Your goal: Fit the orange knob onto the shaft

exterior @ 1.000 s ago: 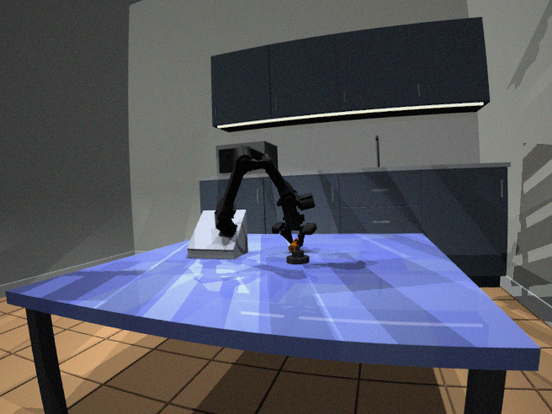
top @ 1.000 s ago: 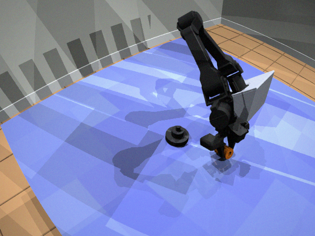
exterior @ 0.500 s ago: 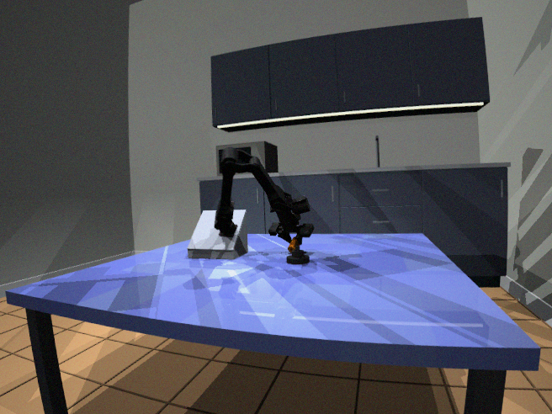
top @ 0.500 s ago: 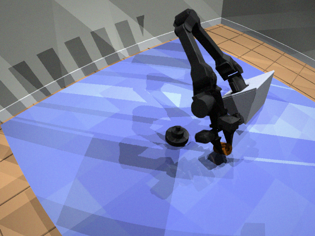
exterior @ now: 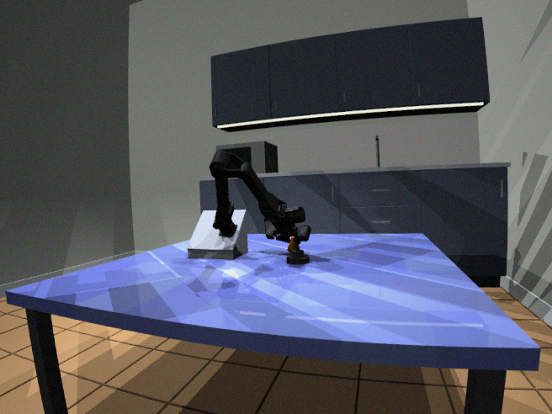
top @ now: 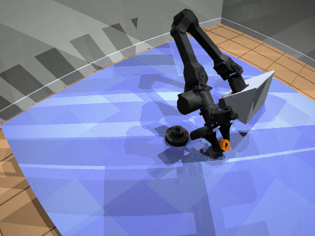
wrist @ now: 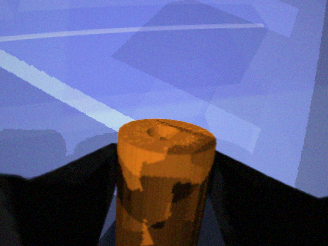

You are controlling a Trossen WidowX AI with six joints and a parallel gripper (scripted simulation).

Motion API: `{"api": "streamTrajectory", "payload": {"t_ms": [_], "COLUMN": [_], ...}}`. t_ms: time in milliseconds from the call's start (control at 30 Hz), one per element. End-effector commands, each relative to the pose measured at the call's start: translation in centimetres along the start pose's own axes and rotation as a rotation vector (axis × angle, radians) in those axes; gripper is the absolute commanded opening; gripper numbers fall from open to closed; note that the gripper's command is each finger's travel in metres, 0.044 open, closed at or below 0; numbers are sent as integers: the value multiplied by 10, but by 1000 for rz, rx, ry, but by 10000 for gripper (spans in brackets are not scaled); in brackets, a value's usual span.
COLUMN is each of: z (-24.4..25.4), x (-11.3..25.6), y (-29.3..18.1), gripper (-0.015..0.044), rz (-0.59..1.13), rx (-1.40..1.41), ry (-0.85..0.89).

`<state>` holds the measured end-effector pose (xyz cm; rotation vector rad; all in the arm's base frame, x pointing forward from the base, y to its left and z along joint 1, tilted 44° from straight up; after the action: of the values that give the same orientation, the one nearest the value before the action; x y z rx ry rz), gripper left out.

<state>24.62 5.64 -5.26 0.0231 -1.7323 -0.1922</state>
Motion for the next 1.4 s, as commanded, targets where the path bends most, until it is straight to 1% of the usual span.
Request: {"api": "streamTrajectory", "payload": {"t_ms": [0,533,700,800,1367], "z": [1,-1,-1,-1,-1], "x": [3,11,13,12,12], "y": [-5,-28,-27,-26,-26], "gripper": [179,179,179,258,260], "rz": [-59,-333,-294,-306,-306], "rx": [5,6,6,7,7], "ry": [3,31,26,27,27]}}
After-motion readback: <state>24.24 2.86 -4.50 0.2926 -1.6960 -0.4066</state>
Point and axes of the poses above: the point midway between the two fingers, 35 mm back from their tips, its own x axis back along the fingers, its own z axis across the jaws, y = z × x, the point moved 3 cm from there along x, back along the fingers, and after that the axes turned 5 degrees about -x, right-handed, at the moved point
